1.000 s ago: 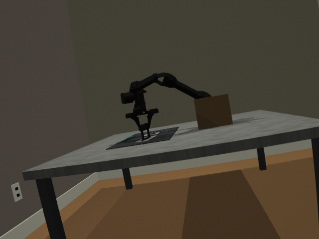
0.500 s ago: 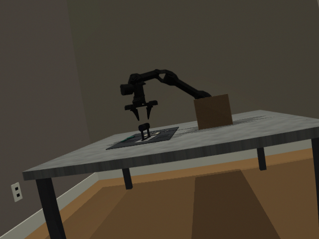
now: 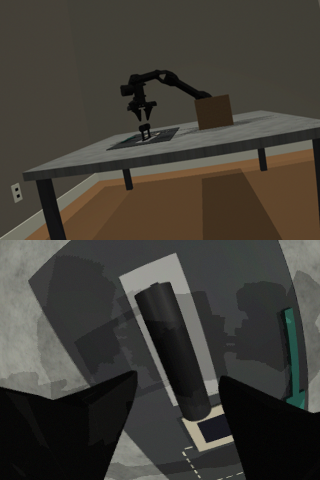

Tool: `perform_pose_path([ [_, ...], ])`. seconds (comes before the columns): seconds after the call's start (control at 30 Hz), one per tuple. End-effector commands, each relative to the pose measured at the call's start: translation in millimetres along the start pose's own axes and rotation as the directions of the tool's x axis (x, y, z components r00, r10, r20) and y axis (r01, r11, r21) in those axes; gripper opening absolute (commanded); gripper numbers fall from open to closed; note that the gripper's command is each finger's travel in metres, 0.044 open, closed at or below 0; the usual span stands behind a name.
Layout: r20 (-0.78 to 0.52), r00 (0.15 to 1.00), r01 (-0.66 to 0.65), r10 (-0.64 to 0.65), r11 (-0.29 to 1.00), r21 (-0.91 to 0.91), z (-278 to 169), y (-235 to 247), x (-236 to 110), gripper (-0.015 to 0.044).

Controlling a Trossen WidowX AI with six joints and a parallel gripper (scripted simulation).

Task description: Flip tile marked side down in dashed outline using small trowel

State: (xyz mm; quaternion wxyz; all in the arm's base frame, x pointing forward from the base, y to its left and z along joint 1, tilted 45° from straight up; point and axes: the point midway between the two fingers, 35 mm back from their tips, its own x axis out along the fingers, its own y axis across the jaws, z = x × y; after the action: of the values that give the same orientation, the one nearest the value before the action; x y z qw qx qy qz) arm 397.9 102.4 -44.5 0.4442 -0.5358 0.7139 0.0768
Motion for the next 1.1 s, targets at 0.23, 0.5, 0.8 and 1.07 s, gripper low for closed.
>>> perform_pose_path([
  [0.23,0.0,1.0,-0.007,0.007,0.929,0.369,0.3,0.7,0.4,0.027],
  [0.5,0.0,1.0,-0.006,0.007,0.794,0.608,0.5,0.5,0.5,0.027],
  [0.8,0.0,1.0,-0.005,0.007,0.57,0.822,0.8,0.3,0.6,0.027],
  [1.07,0.001,1.0,-0.003,0.007,0.325,0.946,1.0,0.1,0.6,0.027],
])
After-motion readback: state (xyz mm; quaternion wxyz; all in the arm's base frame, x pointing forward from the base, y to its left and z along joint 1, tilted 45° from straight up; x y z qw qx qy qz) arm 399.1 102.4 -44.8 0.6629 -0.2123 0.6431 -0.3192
